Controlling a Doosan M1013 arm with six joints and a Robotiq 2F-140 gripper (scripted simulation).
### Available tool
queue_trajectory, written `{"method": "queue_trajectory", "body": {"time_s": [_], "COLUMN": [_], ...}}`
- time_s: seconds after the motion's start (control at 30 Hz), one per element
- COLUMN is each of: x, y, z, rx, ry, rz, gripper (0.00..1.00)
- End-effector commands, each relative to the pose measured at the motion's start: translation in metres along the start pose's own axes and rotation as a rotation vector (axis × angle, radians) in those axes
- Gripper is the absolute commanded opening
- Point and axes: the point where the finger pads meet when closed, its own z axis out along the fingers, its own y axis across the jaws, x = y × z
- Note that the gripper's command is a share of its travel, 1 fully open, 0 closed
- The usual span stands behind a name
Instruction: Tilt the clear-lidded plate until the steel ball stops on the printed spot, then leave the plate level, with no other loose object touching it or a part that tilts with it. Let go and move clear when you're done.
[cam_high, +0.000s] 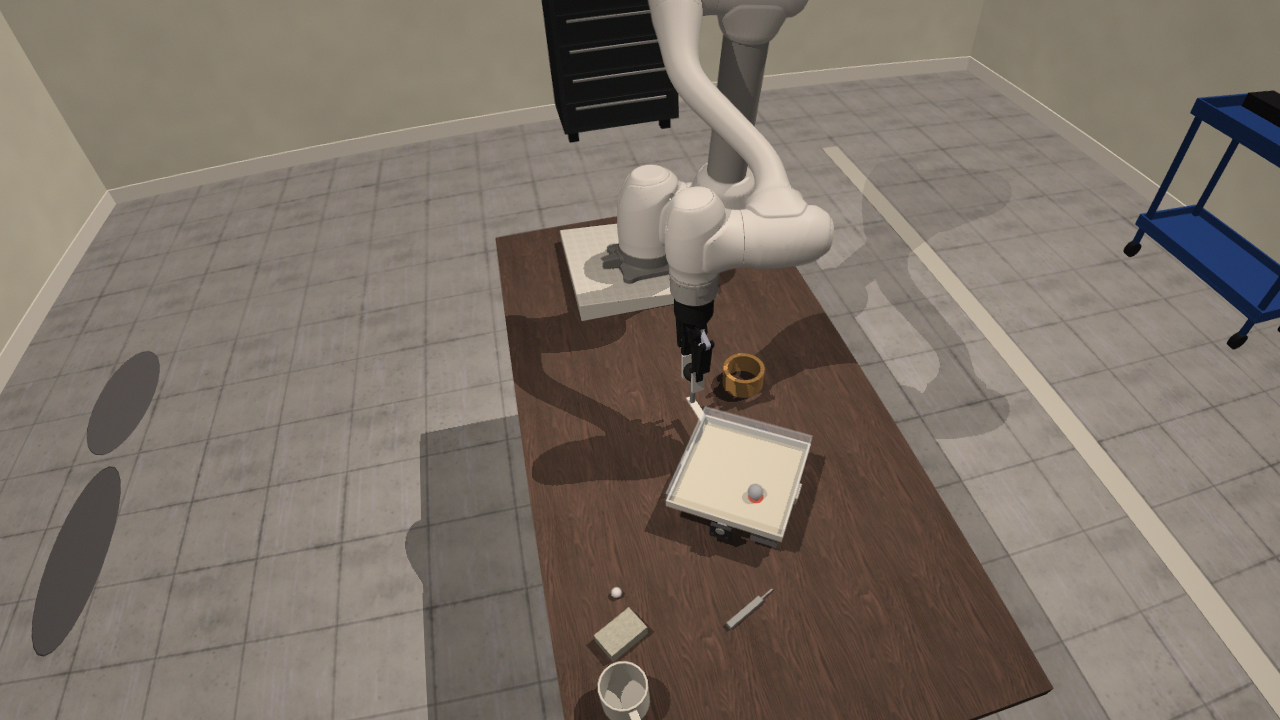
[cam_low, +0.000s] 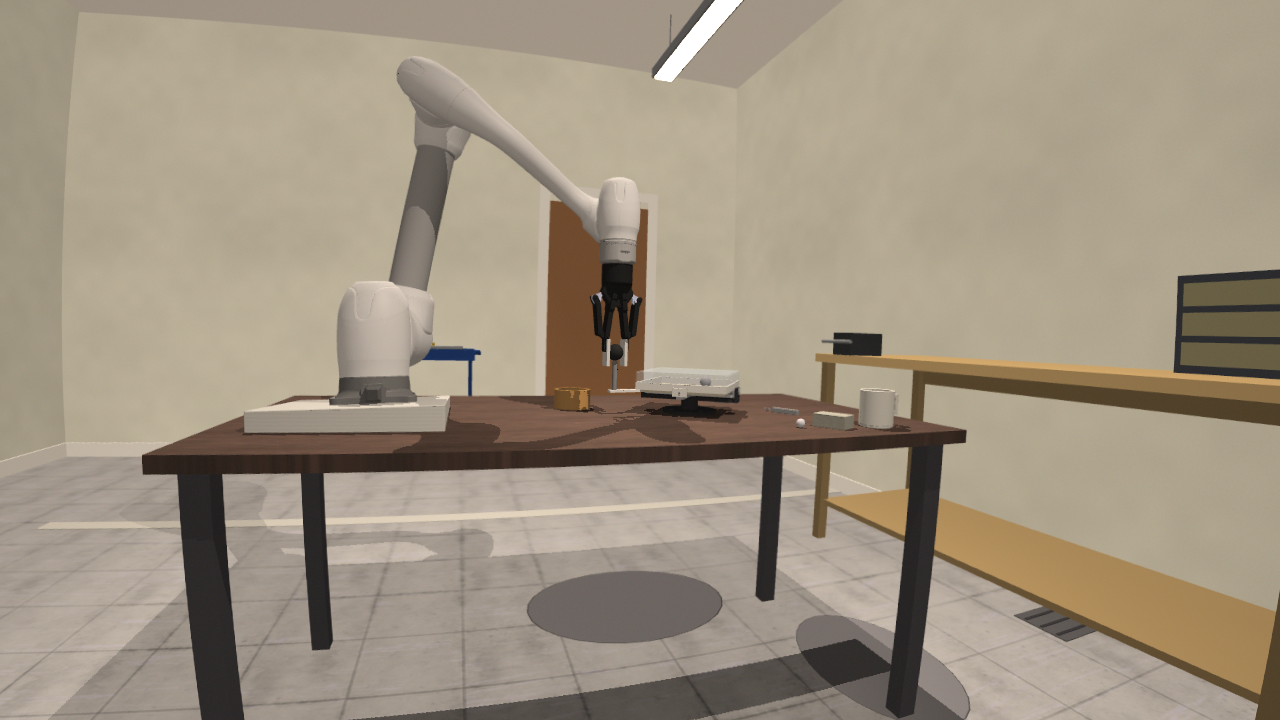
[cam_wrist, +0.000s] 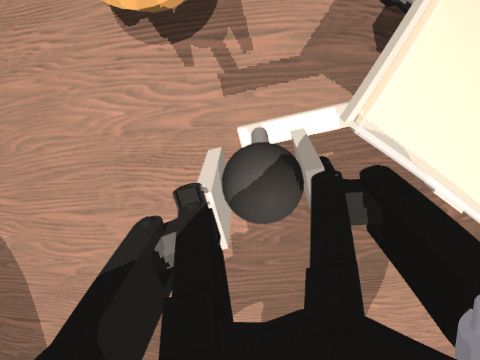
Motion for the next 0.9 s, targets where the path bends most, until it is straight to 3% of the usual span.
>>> {"method": "queue_trajectory", "body": {"time_s": [0.0,0.03,0.87], "x": [0.0,0.0,0.0], "y": [0.0002,0.0002,0.0002], "z": [-0.0001,-0.0001,-0.0001], "rx": [-0.001,-0.001,-0.001], "ry": [0.0,0.0,0.0], "rz": [0.0,0.0,0.0], "gripper": [0.0,0.36,0.36]}}
